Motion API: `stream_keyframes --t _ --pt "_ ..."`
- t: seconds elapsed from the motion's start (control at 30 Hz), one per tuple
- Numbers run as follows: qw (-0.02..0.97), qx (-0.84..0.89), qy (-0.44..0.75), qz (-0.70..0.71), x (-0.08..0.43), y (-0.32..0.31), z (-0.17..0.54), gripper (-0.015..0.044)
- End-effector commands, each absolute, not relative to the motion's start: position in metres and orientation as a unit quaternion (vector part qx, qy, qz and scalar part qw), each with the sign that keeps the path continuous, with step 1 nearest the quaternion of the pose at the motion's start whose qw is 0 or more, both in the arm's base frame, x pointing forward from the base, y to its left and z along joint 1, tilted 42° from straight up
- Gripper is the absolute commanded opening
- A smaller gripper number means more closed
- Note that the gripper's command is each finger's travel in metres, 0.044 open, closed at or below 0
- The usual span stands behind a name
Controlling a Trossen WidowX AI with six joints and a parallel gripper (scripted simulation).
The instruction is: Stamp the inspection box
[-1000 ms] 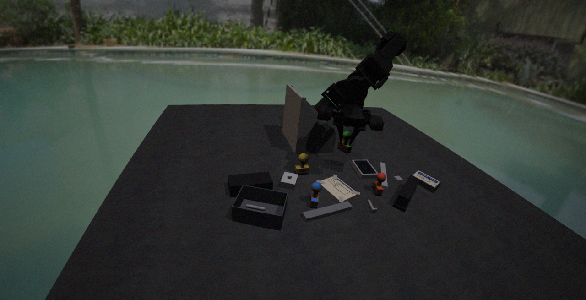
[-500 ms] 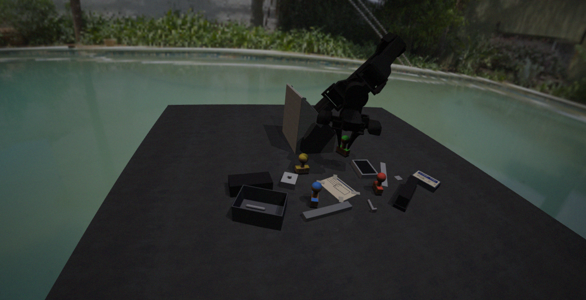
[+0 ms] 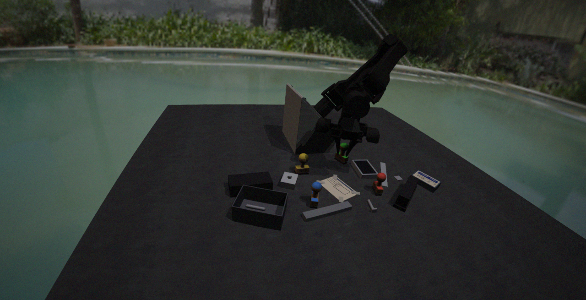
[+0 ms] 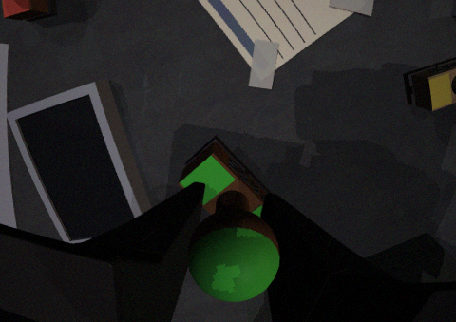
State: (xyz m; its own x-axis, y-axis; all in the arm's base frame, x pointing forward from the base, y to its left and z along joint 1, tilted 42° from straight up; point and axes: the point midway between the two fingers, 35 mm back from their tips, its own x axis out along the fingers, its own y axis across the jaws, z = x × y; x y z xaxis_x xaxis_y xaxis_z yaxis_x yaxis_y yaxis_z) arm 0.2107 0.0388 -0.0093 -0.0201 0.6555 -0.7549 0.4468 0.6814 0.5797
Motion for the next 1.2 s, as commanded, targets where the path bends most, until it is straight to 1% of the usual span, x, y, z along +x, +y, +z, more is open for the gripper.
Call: stream_keyframes --t 0.0,0.57,0.87,0.9,1.03,1.17 --pt "0.577 0.392 0.711 0.089 0.209 0.044 -0.015 0.0" --pt "0.576 0.393 0.711 0.091 0.205 0.06 -0.03 0.0" --pt "0.58 0.39 0.709 0.092 0.207 0.058 -0.028 0.0236" --pt "0.58 0.39 0.709 0.092 0.207 0.058 -0.028 0.0251" --pt "0.581 0.389 0.709 0.09 0.21 0.05 -0.022 0.0251" --pt "0.58 0.389 0.711 0.086 0.216 0.005 0.024 0.0251"
